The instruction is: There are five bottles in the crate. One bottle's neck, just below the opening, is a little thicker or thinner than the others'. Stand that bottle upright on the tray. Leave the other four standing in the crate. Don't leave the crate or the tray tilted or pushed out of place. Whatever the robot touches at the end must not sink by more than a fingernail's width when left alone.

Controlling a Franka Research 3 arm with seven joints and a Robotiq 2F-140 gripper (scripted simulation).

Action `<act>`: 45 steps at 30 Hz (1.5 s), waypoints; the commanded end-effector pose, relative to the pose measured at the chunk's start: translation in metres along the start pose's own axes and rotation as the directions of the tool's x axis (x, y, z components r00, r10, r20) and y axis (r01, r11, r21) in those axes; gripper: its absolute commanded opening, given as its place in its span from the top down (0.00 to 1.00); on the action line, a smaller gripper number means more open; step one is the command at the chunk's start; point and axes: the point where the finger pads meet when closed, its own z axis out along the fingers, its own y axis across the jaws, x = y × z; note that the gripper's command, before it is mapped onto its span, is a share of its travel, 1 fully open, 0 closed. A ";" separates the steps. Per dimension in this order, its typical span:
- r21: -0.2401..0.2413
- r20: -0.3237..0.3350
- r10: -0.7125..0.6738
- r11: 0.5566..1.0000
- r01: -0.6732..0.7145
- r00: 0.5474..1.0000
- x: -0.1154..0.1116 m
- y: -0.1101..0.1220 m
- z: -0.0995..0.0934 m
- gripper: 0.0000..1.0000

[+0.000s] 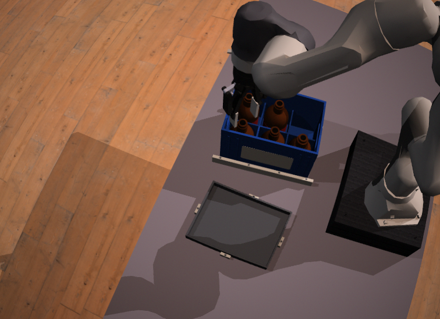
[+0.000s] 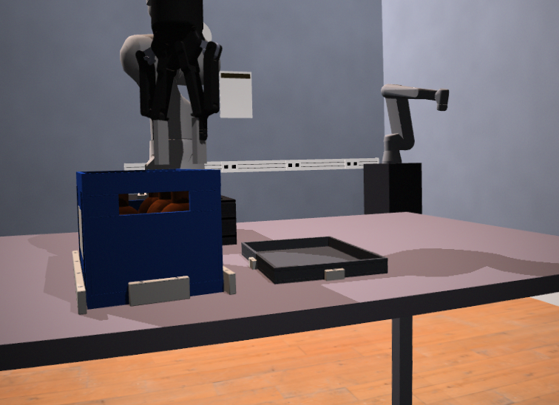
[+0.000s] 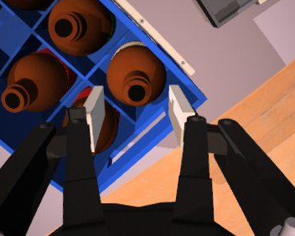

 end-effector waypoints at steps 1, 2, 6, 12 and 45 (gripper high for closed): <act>-0.002 -0.001 0.000 1.000 0.000 1.000 0.000 -0.001 0.000 0.56; -0.002 -0.001 0.000 1.000 0.000 1.000 0.000 -0.001 0.000 0.56; -0.002 -0.001 0.000 1.000 0.000 1.000 0.000 -0.001 0.000 0.56; -0.002 -0.001 0.000 1.000 0.000 1.000 0.000 -0.001 0.000 0.56; -0.002 -0.001 0.000 1.000 0.000 1.000 0.000 -0.001 0.010 0.56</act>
